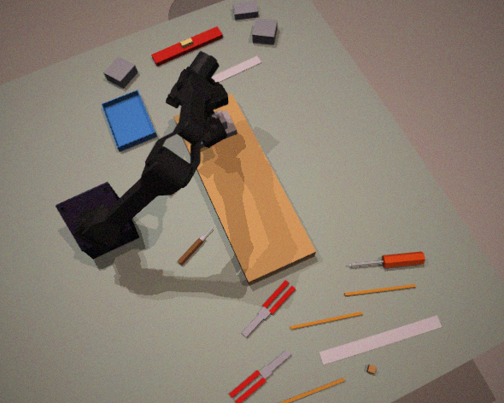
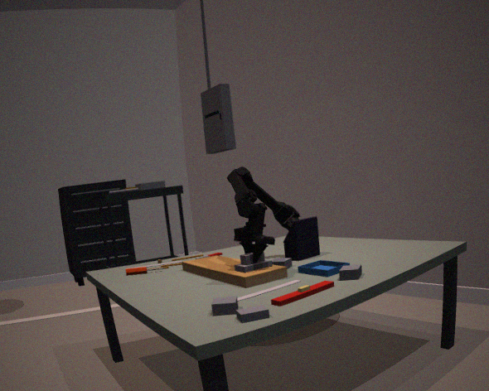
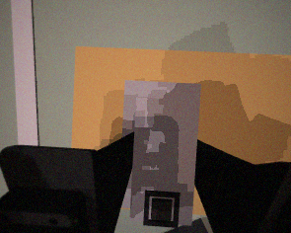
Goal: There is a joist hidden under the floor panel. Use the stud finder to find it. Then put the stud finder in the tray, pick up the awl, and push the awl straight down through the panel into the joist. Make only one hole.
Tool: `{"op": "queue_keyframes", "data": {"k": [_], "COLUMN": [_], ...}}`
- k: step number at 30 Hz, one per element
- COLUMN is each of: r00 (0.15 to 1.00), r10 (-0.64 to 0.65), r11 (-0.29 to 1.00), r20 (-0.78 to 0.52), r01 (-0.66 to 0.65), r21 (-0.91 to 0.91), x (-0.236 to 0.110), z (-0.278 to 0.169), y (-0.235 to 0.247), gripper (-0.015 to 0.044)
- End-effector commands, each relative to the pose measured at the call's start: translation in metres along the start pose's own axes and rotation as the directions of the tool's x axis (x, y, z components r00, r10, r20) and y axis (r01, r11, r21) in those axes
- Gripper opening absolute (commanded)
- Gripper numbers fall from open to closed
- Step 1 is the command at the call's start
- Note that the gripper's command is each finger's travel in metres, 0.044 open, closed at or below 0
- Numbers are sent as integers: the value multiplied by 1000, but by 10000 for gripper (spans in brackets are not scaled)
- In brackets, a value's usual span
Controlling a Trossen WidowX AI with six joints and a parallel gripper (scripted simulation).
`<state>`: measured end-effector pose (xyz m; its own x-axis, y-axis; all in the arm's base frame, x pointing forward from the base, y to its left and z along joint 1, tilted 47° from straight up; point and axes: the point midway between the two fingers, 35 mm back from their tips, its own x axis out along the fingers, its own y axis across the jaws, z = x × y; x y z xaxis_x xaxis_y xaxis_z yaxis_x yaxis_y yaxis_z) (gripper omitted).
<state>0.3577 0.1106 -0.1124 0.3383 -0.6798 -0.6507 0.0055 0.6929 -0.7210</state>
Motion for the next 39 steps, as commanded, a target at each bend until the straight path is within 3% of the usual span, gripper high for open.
{"op": "queue_keyframes", "data": {"k": [1, 39], "r00": [1000, 1000], "r10": [-6, -10], "r11": [1000, 1000], "r20": [0, -1], "r01": [6, 10], "r21": [0, -2], "x": [1, 1], "z": [1, 1], "y": [-10, -82], "gripper": [0, 0]}}
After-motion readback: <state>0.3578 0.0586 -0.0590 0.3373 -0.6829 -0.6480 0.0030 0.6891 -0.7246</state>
